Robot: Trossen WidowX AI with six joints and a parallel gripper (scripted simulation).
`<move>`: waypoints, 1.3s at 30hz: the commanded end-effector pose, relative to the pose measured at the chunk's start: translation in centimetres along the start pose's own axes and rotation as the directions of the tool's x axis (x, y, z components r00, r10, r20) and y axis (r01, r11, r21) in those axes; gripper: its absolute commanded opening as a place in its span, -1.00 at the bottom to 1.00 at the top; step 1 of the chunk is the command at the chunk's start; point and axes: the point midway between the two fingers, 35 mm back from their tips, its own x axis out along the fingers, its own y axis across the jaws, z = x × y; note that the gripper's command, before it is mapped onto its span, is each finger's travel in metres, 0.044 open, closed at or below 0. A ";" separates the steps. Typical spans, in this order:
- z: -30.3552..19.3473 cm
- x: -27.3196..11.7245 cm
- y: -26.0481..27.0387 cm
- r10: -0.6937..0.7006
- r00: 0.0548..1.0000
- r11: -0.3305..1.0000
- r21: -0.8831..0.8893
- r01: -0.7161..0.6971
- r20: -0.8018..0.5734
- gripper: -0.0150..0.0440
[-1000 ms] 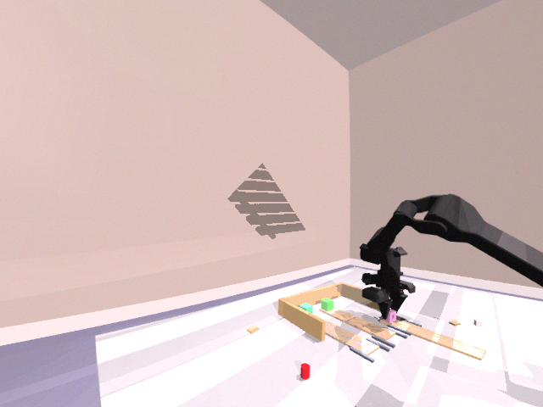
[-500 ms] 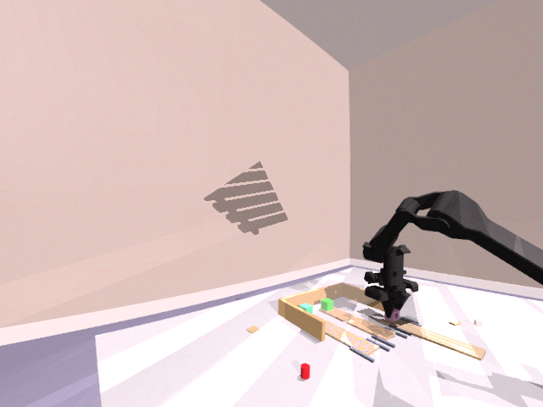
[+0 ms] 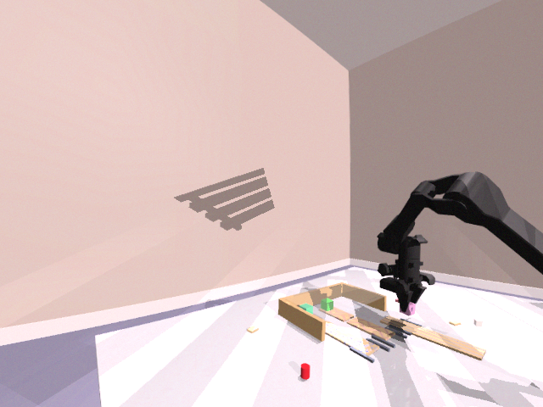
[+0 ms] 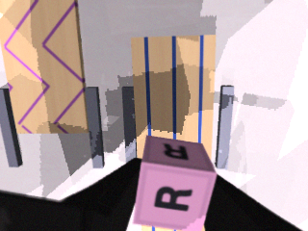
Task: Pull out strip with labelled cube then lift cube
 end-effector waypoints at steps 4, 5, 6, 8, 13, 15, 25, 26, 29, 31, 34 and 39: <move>-1.6 -0.2 -0.3 -0.005 1.000 1.000 -0.003 0.005 -0.005 -0.49; -2.0 -0.2 -0.3 -0.005 1.000 1.000 -0.003 0.005 -0.005 -0.49; -2.3 -0.2 -0.4 -0.005 1.000 1.000 -0.003 0.005 -0.005 -0.49; -3.0 -0.2 -0.5 -0.005 1.000 1.000 -0.003 0.005 -0.006 -0.49; -4.8 -0.2 -0.7 -0.005 1.000 1.000 -0.002 0.005 -0.006 -0.49; -5.4 -0.1 -0.8 -0.005 1.000 1.000 -0.002 0.005 -0.007 -0.49; -5.6 -3.8 -0.8 -0.007 1.000 1.000 -0.002 0.007 -0.007 -0.49; -5.6 -3.8 -0.8 -0.007 1.000 1.000 -0.002 0.007 -0.007 -0.49; -5.6 -3.8 -0.8 -0.007 1.000 1.000 -0.002 0.007 -0.007 -0.49; -5.6 -3.8 -0.8 -0.007 1.000 1.000 -0.002 0.007 -0.007 -0.49; -5.6 -3.8 -0.8 -0.007 1.000 1.000 -0.002 0.007 -0.007 -0.49; -5.6 -3.8 -0.8 -0.007 1.000 1.000 -0.002 0.007 -0.007 -0.49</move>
